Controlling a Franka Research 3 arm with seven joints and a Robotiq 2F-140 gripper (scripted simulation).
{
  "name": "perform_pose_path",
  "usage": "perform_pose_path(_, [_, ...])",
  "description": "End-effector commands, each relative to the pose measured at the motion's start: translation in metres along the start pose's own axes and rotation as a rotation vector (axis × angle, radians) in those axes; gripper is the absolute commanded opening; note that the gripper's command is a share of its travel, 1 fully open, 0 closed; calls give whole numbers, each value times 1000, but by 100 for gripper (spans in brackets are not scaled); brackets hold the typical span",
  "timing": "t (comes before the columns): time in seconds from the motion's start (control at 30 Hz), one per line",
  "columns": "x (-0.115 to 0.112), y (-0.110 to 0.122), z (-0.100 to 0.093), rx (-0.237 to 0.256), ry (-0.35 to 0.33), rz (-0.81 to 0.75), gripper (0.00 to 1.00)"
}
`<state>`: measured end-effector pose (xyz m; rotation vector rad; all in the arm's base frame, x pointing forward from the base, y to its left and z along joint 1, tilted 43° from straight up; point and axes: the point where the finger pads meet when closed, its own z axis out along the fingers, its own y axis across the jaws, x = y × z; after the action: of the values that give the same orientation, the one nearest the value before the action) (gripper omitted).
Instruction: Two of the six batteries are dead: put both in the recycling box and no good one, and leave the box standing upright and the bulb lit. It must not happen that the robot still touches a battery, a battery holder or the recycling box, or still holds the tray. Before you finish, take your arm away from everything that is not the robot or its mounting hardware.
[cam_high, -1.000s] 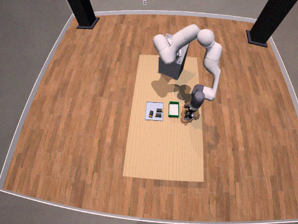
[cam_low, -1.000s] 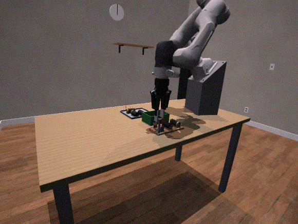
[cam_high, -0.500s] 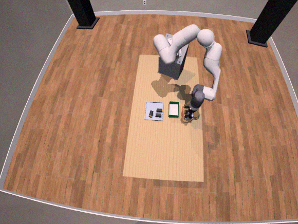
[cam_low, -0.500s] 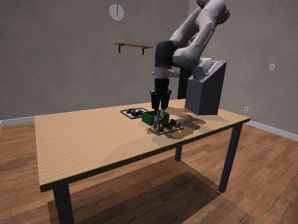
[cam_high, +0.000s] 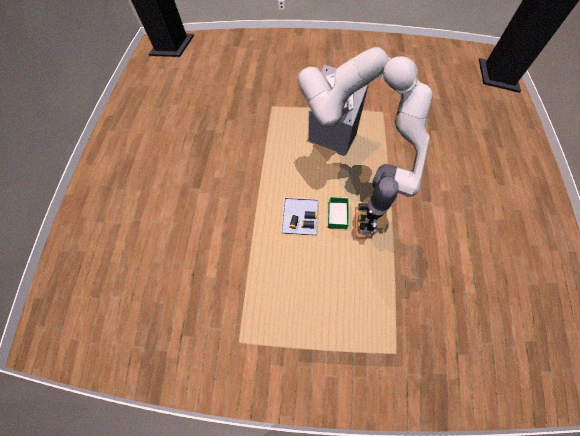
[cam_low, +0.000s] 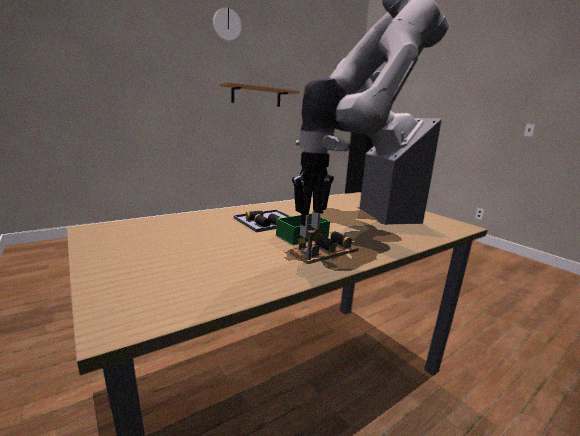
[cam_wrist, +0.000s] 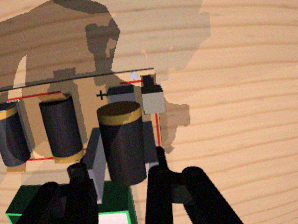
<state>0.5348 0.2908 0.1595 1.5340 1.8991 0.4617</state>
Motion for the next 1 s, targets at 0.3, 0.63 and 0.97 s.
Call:
perform_pose_path(0.3, [-1,1,13,-2,-1,-5,16])
perform_pose_path(0.63, [-1,1,13,-2,-1,-5,16])
perform_pose_path(0.97, [-1,1,13,-2,-1,-5,16])
